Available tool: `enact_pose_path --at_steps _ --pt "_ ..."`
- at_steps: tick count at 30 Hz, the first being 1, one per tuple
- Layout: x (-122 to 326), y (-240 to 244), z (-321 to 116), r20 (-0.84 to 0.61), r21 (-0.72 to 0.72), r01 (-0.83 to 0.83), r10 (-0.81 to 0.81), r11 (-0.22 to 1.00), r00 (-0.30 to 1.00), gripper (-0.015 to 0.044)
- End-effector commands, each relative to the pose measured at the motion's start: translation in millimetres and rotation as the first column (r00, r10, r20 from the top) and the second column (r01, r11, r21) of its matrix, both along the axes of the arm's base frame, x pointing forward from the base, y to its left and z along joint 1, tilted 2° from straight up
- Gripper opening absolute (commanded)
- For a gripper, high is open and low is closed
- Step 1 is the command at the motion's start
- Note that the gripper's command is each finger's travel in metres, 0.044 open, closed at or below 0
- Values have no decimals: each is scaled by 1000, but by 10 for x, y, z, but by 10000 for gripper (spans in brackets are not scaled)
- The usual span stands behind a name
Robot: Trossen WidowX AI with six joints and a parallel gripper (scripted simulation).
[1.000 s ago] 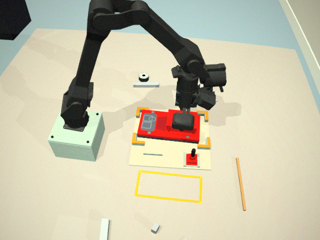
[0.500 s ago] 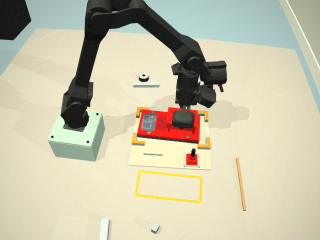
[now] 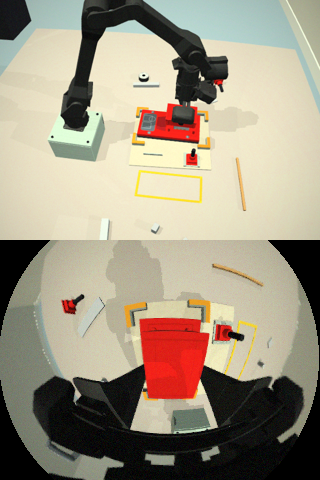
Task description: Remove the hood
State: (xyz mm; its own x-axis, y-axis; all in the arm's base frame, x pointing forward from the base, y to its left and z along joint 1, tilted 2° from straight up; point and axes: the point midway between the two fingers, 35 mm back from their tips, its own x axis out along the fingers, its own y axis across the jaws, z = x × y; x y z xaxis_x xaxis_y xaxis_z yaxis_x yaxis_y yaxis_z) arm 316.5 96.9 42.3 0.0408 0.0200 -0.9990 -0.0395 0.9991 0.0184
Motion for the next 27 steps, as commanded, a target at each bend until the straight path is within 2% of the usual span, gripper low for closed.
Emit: enact_pose_path --at_steps 1,5,8,27 --pt "31 8 234 26 8 0 0 1000 1000 0" --pt "16 4 362 26 8 0 0 1000 1000 0" --pt "25 -26 286 19 6 1 -1 1000 1000 0" --pt "143 -934 313 25 5 6 -6 1000 1000 0"
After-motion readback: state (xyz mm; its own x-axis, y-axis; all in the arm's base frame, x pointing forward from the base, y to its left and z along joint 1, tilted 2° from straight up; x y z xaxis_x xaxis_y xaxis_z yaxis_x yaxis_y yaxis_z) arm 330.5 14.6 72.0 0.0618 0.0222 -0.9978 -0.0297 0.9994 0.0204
